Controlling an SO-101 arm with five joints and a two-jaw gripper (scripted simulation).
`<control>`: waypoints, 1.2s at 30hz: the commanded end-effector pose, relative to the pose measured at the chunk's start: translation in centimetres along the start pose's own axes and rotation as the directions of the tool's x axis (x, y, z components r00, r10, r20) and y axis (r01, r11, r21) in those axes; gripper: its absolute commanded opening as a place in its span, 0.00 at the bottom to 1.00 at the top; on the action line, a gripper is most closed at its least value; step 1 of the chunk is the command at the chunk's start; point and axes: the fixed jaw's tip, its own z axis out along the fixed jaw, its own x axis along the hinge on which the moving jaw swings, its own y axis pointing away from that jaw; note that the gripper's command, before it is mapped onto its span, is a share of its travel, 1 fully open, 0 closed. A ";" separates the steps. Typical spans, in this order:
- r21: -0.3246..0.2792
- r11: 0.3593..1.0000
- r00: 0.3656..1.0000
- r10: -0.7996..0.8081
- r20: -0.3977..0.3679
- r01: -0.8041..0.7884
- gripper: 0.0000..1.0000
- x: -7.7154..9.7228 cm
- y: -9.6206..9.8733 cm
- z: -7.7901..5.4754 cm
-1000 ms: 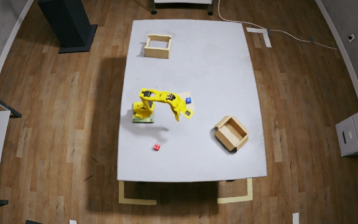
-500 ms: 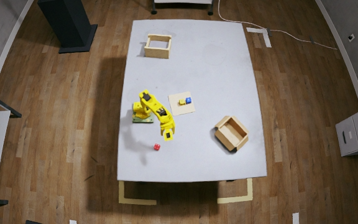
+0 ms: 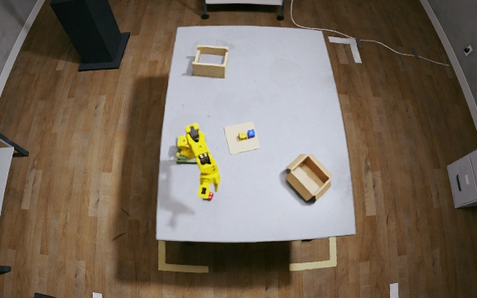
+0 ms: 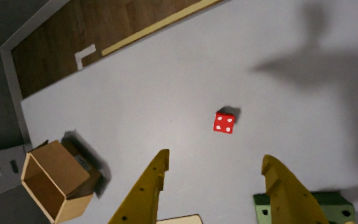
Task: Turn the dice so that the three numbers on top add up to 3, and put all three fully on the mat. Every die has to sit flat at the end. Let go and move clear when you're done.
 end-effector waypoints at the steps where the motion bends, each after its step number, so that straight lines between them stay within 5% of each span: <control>1: 0.009 1.000 1.000 0.024 -0.002 -0.024 0.35 -0.3 -0.2 0.1; 10: 0.028 0.999 0.999 0.025 -0.024 -0.024 0.35 -0.1 -0.4 0.7; 27: 0.280 0.960 0.950 0.069 -0.304 0.020 0.35 3.8 -3.7 8.1; 36: 0.328 0.944 0.929 0.087 -0.359 0.039 0.35 4.8 -4.6 9.4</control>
